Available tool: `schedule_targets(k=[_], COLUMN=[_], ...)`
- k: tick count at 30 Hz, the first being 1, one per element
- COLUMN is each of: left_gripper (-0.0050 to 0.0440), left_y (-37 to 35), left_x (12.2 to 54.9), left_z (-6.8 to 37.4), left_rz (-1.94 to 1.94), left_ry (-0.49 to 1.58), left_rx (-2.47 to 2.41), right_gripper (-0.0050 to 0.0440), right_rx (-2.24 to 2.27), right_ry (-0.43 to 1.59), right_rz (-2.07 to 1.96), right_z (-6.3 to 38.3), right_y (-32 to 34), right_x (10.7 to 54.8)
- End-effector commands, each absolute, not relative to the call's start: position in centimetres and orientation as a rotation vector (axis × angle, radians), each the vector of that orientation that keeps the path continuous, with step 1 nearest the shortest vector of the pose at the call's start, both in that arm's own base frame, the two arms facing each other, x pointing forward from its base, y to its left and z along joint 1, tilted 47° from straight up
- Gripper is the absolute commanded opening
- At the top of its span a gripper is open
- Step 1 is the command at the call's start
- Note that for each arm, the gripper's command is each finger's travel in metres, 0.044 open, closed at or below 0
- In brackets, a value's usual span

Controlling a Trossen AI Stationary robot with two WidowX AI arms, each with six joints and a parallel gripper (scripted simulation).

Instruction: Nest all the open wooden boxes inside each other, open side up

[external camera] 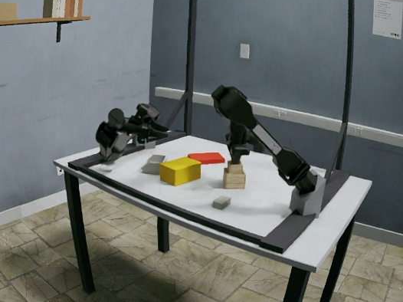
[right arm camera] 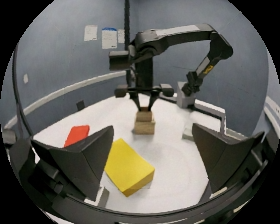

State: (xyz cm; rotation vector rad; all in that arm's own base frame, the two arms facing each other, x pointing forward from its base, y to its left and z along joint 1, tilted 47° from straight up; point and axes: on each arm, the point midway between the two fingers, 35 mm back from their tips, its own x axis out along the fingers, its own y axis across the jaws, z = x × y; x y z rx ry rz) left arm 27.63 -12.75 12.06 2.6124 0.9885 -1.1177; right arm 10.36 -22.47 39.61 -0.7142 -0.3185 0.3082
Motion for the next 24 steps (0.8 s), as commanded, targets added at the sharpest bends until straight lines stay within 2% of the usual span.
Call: schedule_targets(k=[1,24], left_gripper=[0.0198,0.0198], left_y=[-12.5,-11.3], left_x=[27.7,29.0], left_z=[12.1,10.2], left_rz=[-1.109,-1.118], left_ry=[0.984,0.99], left_rx=[2.613,2.614], right_gripper=[0.04,0.04], right_rx=[-0.746,-0.746], right_ry=[-0.313,-0.313], right_rz=[0.314,0.314], right_z=[40.2,40.2], right_y=[-21.6,-21.6], right_x=[10.4,10.4])
